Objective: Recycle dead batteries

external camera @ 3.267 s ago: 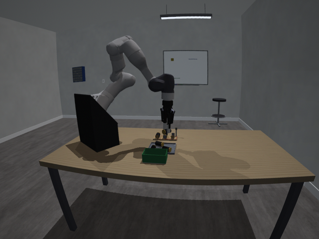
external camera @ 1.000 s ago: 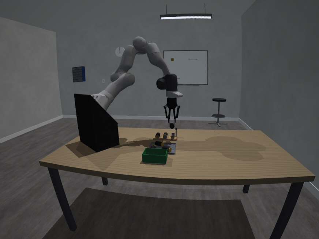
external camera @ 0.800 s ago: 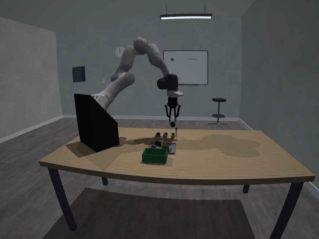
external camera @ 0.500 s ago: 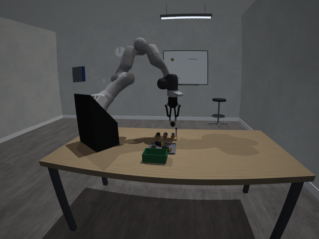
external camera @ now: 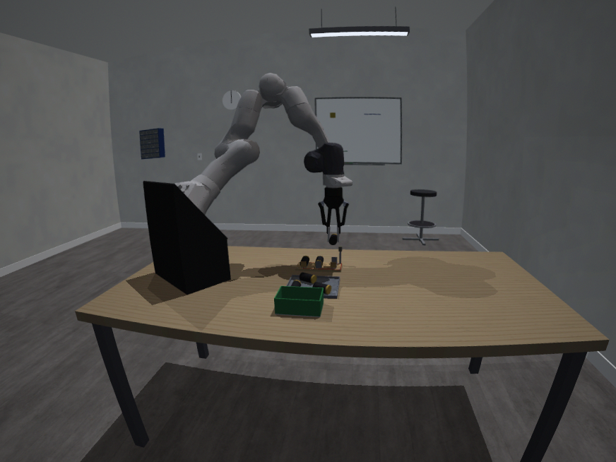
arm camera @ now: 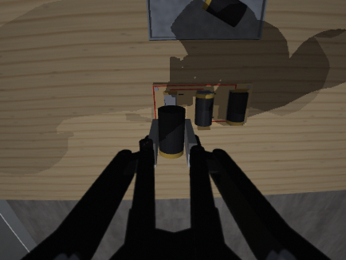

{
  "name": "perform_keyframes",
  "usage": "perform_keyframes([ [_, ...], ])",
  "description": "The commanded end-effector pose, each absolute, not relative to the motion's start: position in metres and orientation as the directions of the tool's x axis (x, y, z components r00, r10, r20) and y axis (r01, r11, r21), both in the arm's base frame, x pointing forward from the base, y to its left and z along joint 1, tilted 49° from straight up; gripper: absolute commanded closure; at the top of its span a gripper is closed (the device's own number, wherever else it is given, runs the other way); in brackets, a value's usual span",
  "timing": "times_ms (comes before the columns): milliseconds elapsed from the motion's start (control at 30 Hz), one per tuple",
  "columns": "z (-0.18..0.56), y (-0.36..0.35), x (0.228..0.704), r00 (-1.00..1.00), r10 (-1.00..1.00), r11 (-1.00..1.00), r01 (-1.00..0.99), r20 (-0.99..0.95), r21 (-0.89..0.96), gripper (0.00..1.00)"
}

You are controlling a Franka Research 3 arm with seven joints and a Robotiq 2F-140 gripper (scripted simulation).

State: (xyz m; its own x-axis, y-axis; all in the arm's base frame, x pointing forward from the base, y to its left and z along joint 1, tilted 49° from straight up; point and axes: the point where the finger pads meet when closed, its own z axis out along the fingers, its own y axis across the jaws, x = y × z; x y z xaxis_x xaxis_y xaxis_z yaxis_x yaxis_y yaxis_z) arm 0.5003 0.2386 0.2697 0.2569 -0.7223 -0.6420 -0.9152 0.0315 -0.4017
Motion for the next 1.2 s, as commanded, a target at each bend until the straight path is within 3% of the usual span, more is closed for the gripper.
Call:
perform_keyframes([
  [0,0.271,0.239,0.501,0.225,-0.718,0.057,-0.924,-0.658,-0.378,0.84],
  [467,0.231,0.281,0.519,0.225,-0.718,0.057,-0.924,-0.658,-0.378,0.84],
  [1167,0.230,0.282,0.520,0.225,-0.718,0.057,-0.924,-0.658,-0.378,0.84],
])
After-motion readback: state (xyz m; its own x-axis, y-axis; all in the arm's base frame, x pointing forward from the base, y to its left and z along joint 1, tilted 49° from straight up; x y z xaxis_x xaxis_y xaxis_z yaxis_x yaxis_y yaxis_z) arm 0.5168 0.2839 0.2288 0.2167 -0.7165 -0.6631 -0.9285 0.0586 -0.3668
